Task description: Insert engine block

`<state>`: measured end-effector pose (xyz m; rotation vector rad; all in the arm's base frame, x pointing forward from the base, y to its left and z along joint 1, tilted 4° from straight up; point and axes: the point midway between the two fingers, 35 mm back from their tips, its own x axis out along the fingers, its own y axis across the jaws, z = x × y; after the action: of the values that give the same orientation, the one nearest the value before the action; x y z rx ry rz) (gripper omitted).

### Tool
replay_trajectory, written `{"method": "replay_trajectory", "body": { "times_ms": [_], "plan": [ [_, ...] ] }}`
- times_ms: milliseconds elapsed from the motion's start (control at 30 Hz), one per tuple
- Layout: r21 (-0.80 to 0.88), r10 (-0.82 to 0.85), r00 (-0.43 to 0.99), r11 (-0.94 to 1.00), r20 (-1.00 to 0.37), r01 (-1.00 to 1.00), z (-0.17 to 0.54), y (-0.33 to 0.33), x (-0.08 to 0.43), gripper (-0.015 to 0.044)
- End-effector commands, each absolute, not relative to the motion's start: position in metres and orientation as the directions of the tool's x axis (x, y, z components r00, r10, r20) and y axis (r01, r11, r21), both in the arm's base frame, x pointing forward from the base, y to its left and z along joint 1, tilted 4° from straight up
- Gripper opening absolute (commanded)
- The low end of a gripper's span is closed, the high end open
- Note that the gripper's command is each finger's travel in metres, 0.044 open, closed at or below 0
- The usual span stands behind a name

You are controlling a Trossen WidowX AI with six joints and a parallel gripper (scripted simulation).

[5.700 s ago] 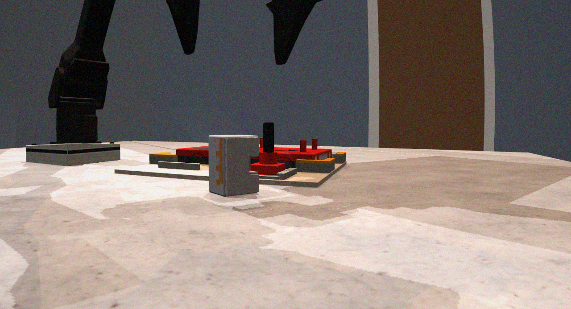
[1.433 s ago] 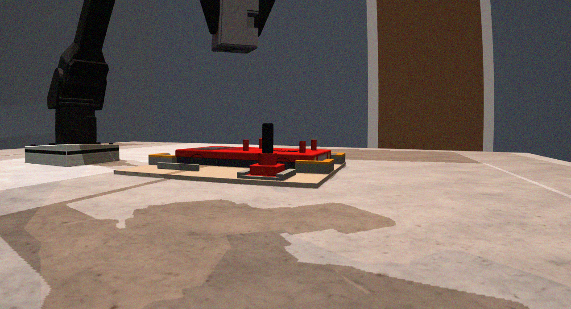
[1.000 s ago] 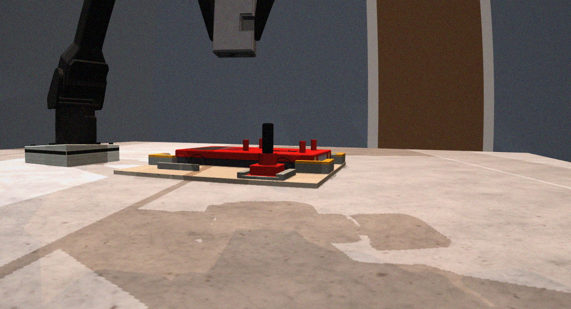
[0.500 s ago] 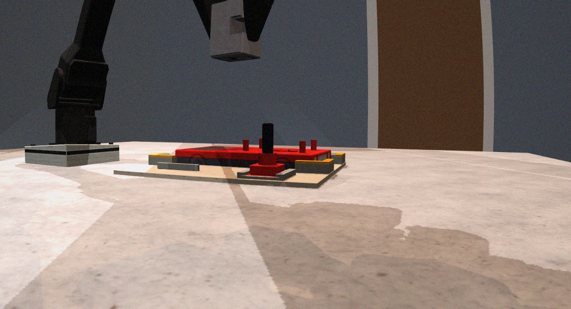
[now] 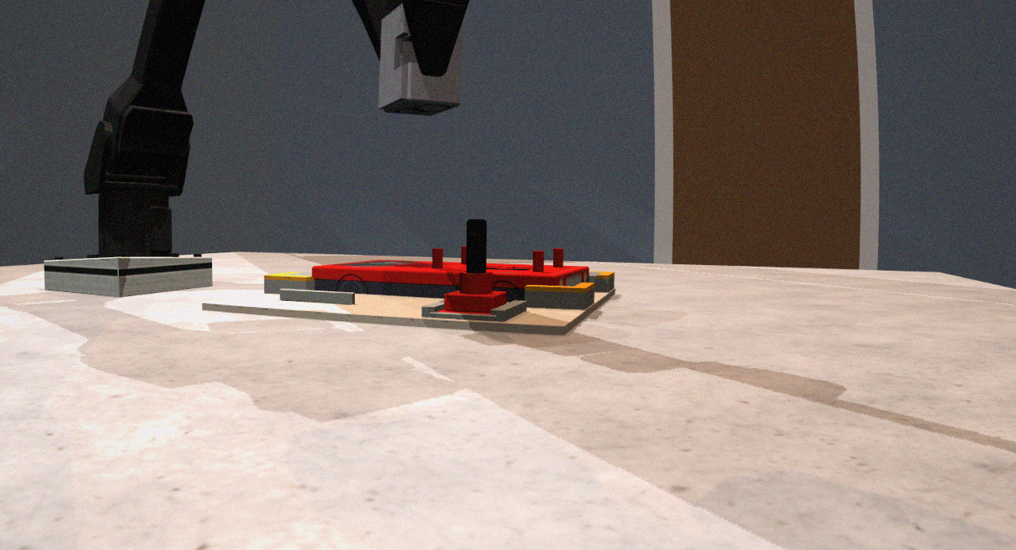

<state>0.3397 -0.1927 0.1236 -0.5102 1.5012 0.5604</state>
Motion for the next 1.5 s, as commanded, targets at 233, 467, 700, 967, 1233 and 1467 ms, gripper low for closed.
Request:
{"method": "replay_trajectory", "body": {
  "times_ms": [233, 467, 700, 967, 1233, 1467],
  "plan": [
    [0.035, 0.034, -0.009, 0.954, -0.999, -0.299, 0.12, -0.192, 0.339, 0.0],
    [0.034, 0.034, -0.009, 0.998, -0.999, -0.062, 0.119, -0.192, 0.339, 0.0],
    [0.031, 0.034, -0.009, 0.983, -0.999, 0.18, 0.118, -0.192, 0.339, 0.0],
    [0.026, 0.034, -0.009, 0.897, -0.999, 0.442, 0.116, -0.192, 0.339, 0.0],
    [0.022, 0.033, -0.009, 0.8, -0.999, 0.6, 0.113, -0.192, 0.339, 0.0],
    [0.02, 0.033, -0.009, 0.753, -0.999, 0.658, 0.102, -0.192, 0.34, 0.0]
  ]
}}
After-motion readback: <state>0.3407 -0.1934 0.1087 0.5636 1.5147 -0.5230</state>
